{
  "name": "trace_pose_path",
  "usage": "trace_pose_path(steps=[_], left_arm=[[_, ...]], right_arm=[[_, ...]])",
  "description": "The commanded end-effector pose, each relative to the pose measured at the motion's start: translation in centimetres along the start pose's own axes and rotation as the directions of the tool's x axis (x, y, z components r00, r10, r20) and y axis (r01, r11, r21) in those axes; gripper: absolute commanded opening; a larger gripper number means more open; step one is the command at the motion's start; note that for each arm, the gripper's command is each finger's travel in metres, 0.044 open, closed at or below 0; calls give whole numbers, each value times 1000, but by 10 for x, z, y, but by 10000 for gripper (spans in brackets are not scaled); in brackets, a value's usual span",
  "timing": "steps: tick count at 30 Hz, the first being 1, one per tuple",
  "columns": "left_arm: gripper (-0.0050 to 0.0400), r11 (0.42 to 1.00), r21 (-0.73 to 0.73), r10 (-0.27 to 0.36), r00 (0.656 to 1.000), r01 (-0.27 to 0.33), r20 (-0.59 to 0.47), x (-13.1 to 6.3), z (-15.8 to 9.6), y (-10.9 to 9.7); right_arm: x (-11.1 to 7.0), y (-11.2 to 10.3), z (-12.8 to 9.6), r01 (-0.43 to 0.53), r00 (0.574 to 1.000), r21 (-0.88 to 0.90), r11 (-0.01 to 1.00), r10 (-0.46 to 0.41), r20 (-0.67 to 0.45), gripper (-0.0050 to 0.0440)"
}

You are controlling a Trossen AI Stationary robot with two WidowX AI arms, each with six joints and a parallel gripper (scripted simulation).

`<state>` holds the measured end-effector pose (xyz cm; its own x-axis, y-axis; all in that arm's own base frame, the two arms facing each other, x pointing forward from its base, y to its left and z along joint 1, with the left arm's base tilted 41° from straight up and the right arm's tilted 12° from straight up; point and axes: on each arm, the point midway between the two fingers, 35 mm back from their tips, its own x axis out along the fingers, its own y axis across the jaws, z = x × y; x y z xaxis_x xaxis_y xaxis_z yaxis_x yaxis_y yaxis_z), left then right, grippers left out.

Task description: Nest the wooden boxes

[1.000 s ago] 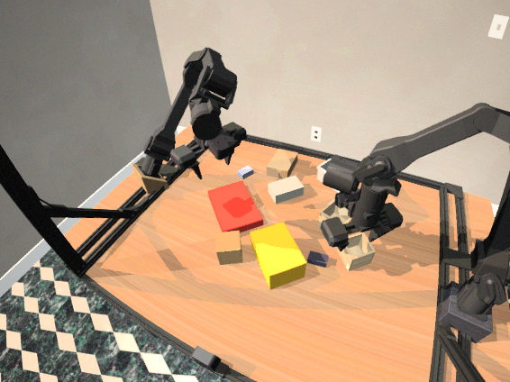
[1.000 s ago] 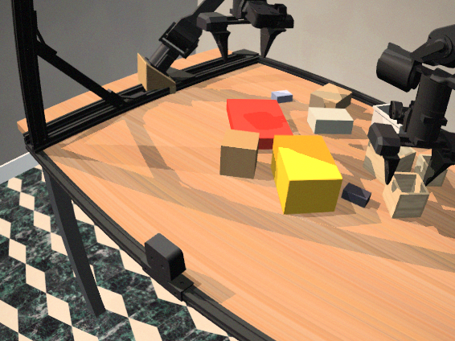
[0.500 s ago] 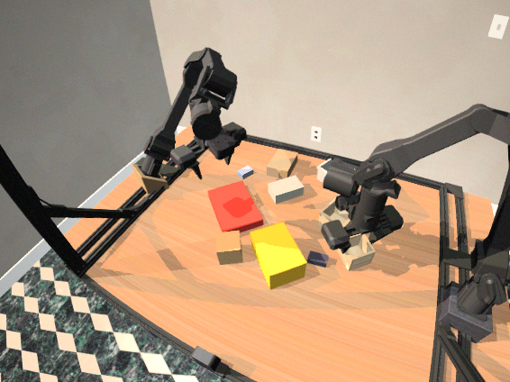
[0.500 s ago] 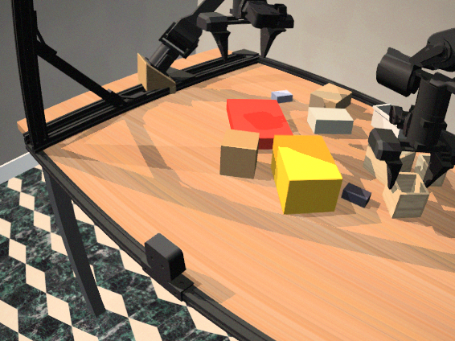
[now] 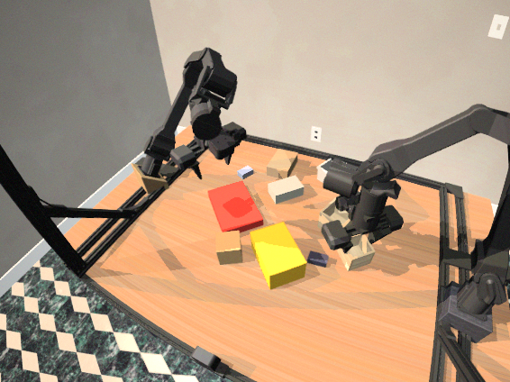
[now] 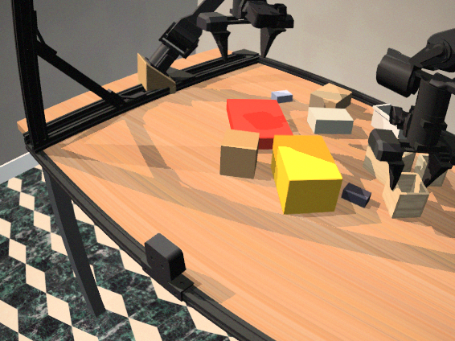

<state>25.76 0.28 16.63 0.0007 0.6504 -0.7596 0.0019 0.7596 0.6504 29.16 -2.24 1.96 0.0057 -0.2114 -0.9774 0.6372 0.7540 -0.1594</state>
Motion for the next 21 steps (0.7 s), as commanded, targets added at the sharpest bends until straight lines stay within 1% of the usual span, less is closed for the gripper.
trace_pose_path(steps=[1,2,4,6,13,14,17,18,19,21], left_arm=[[400,1000,-1,0,1000,0,0,0,0,0],[400,1000,-1,0,1000,0,0,0,0,0],[400,1000,-1,0,1000,0,0,0,0,0],[400,1000,-1,0,1000,0,0,0,0,0],[400,1000,-1,0,1000,0,0,0,0,0],[400,1000,-1,0,1000,0,0,0,0,0],[400,1000,-1,0,1000,0,0,0,0,0],[400,1000,-1,0,1000,0,0,0,0,0],[400,1000,-1,0,1000,0,0,0,0,0],[400,1000,-1,0,1000,0,0,0,0,0]], right_arm=[[1,-1,-2,2,1000,-6,1000,-2,-6,273],[1,-1,-2,2,1000,-6,1000,-2,-6,273],[-2,0,-1,2,1000,-6,1000,-2,-6,225],[-9,0,-1,2,1000,-6,1000,-2,-6,177],[-54,0,-1,2,1000,-6,1000,-2,-6,9],[-57,0,-1,2,1000,-6,1000,-2,-6,0],[-59,0,-1,2,1000,-6,1000,-2,-6,0],[-59,0,-1,2,1000,-6,1000,-2,-6,0],[-55,-1,0,3,1000,-4,1000,-3,-3,0],[-56,0,2,3,1000,45,999,-3,-3,0]])
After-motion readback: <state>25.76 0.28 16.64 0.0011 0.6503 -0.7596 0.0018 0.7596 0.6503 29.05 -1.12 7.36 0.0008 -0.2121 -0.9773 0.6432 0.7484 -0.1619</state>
